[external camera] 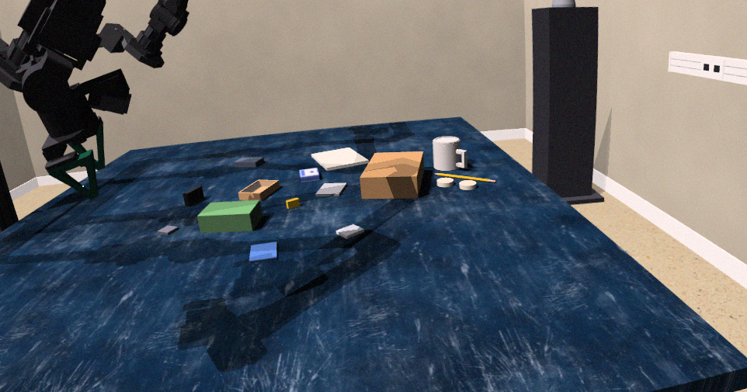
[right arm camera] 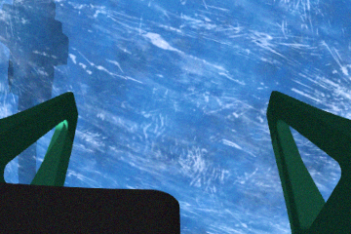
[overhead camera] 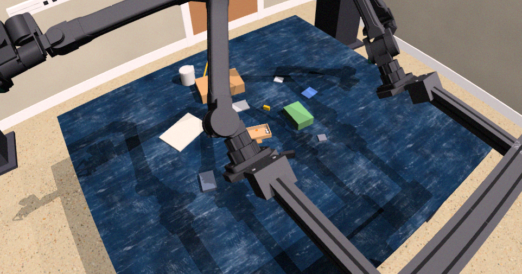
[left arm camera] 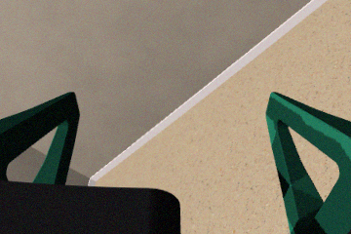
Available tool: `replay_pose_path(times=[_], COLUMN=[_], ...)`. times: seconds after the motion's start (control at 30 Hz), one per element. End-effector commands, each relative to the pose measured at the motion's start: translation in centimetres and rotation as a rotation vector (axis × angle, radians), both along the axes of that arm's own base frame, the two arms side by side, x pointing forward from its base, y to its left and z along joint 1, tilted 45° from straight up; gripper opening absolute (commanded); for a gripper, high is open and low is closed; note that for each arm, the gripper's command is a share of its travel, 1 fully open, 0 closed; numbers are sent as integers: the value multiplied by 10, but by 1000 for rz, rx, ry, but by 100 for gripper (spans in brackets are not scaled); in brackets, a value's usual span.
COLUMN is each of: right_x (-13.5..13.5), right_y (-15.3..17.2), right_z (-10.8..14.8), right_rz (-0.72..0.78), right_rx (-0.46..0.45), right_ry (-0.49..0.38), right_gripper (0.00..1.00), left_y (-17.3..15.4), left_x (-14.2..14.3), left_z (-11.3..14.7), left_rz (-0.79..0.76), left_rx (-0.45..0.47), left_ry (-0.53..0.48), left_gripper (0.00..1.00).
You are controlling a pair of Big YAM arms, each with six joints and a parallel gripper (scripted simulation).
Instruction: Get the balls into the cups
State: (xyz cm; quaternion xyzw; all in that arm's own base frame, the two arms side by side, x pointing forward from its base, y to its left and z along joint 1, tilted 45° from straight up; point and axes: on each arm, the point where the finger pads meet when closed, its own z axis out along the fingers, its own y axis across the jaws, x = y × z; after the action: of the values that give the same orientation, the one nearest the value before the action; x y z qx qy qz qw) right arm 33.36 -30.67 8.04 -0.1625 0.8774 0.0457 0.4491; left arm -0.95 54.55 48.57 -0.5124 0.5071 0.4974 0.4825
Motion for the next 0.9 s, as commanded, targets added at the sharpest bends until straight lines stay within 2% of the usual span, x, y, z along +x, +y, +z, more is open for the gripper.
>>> replay_pose_path(times=[0.0, 0.1, 0.13, 0.2, 0.23, 0.27, 0.3, 0.33, 0.37, 0.4, 0.43, 0.47, 0.5, 0.53, 0.57, 0.6, 0.67, 0.7, 0.73, 0.77, 0.8, 0.83, 0.87], right_x=[46, 46, 54, 94, 94, 110, 110, 127, 127, 143, 143, 158, 158, 172, 172, 184, 184, 193, 199, 200, 200, 204, 204], right_y=[5, 5, 20, 29, 29, 39, 39, 52, 52, 67, 67, 83, 83, 101, 101, 121, 121, 143, 141, 166, 166, 190, 190], right_z=[37, 37, 28, 79, 79, 96, 96, 116, 116, 137, 137, 161, 161, 186, 186, 213, 213, 242, 223, 272, 272, 303, 303], right_rz=[-36, -36, -40, -58, -58, -71, -71, -86, -86, -103, -103, -122, -122, -141, -141, -162, -162, -183, -182, -203, -203, -222, -222], right_rx=[-30, -30, -17, -103, -103, -126, -126, -145, -145, -161, -161, -172, -172, -176, -176, -173, -173, -162, -151, -142, -142, -112, -112], right_ry=[1, 1, 35, -10, -10, -25, -25, -47, -47, -75, -75, -111, -111, -154, -154, -203, -203, -258, -225, -318, -318, -382, -382], right_gripper=[100, 100, 100, 100, 100, 100, 100, 100, 100, 100, 100, 100, 100, 100, 100, 100, 100, 100, 100, 100, 100, 100, 100], left_y=[-4, -4, -4, -4, -4, -4, -4, -4, -4, -4, -4, -4, -4, -4, -4, -4, -4, -4, -4, -4, -4, -4, -4], left_x=[-14, -14, -14, -14, -14, -14, -14, -14, -14, -14, -14, -14, -14, -14, -14, -14, -14, -14, -14, -14, -14, -14, -14], left_z=[19, 19, 19, 19, 19, 19, 19, 19, 19, 19, 19, 19, 19, 19, 19, 19, 19, 19, 19, 19, 19, 19, 19], left_rz=[24, 24, 24, 24, 24, 24, 24, 24, 24, 24, 24, 24, 24, 24, 24, 24, 24, 24, 24, 24, 24, 24, 24], left_rx=[49, 49, 49, 49, 49, 49, 49, 49, 49, 49, 49, 49, 49, 49, 49, 49, 49, 49, 49, 49, 49, 49, 49], left_ry=[-8, -8, -8, -8, -8, -8, -8, -8, -8, -8, -8, -8, -8, -8, -8, -8, -8, -8, -8, -8, -8, -8, -8], left_gripper=[100, 100, 100, 100, 100, 100, 100, 100, 100, 100, 100, 100, 100, 100, 100, 100, 100, 100, 100, 100, 100, 100, 100])
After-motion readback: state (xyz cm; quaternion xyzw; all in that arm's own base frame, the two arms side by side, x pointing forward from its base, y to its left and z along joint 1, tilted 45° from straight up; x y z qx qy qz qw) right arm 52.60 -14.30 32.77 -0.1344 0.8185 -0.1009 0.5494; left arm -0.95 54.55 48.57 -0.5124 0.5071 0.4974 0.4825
